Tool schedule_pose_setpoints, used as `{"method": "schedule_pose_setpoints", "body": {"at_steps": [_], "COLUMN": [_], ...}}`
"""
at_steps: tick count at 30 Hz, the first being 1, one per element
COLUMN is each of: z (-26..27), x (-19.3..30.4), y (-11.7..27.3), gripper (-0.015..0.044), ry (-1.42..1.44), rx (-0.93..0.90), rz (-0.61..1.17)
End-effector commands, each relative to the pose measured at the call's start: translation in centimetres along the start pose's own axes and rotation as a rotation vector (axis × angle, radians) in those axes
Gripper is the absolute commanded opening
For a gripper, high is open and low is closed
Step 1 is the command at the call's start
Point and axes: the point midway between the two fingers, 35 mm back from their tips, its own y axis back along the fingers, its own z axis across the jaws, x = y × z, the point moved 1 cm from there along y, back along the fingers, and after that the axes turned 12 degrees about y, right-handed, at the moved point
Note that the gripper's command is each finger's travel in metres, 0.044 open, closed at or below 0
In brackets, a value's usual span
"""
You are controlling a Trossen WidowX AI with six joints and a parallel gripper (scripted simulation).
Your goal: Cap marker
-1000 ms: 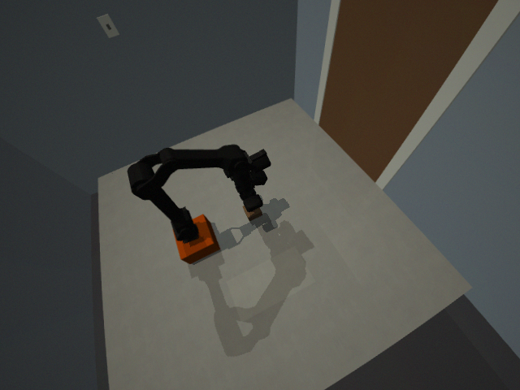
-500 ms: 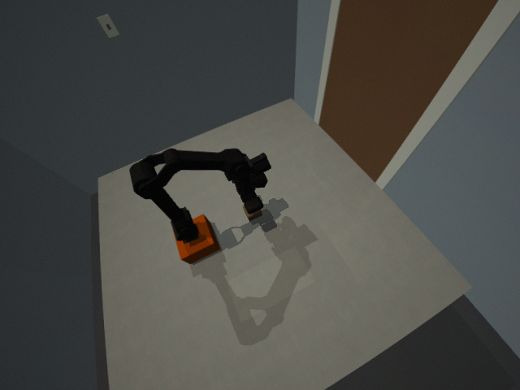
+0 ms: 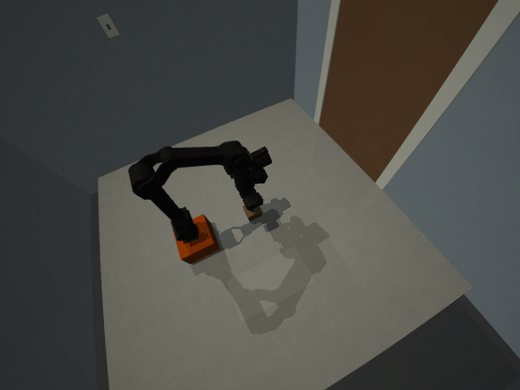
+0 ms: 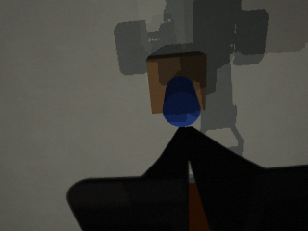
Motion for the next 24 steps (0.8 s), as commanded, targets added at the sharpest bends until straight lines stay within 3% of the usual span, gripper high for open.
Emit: {"method": "schedule_pose_setpoints", "body": {"at_steps": [1, 6, 22, 24], "z": [0.0, 0.01, 0.01, 0.01], "x": [0.0, 0.04, 0.04, 0.04], "y": [5.41, 5.65, 5.65, 5.65], "gripper": [0.0, 0.0, 0.042, 0.044], "ry": [-0.002, -0.002, -0.002, -0.002], "rx": [0.005, 0.005, 0.005, 0.005], "rz": [-0.031, -0.031, -0.031, -0.031]}}
